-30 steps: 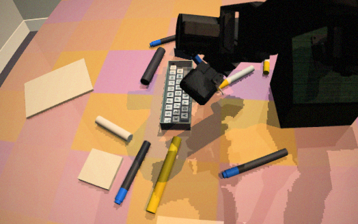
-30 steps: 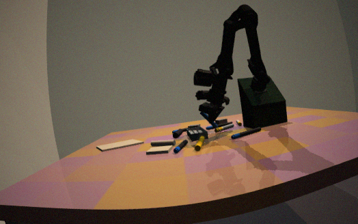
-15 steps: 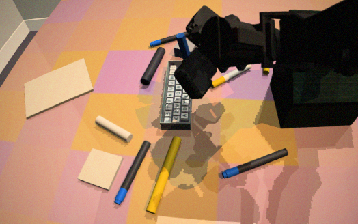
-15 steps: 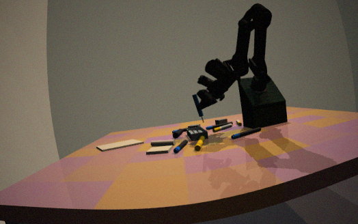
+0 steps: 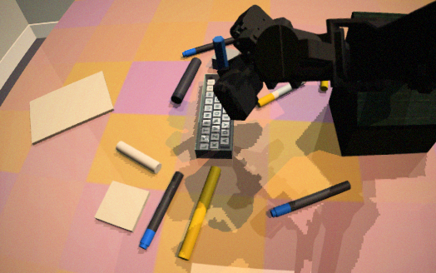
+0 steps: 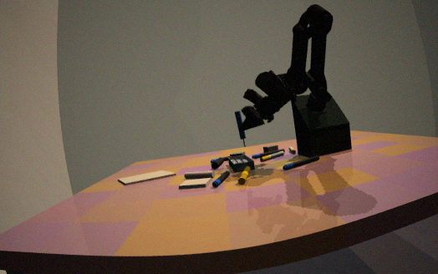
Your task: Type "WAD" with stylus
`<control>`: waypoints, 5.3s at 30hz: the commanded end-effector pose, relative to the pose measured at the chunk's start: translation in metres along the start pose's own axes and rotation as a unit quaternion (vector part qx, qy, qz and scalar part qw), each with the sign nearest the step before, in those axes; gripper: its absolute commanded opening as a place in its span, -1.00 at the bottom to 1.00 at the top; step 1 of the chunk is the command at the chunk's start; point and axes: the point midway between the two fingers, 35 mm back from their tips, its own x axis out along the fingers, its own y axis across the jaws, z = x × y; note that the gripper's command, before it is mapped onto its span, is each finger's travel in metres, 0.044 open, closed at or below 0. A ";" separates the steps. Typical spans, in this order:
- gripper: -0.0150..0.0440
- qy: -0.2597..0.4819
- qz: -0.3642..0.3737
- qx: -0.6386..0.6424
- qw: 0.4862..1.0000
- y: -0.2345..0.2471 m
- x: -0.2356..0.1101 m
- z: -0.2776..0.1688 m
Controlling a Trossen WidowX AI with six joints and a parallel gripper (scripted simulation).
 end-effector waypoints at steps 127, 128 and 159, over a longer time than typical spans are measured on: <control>-0.49 -0.004 -0.001 0.004 1.000 0.004 0.013 -0.010; -0.49 -0.005 -0.002 0.004 1.000 0.005 0.013 -0.010; -0.49 -0.035 0.002 0.005 0.999 0.062 -0.021 -0.031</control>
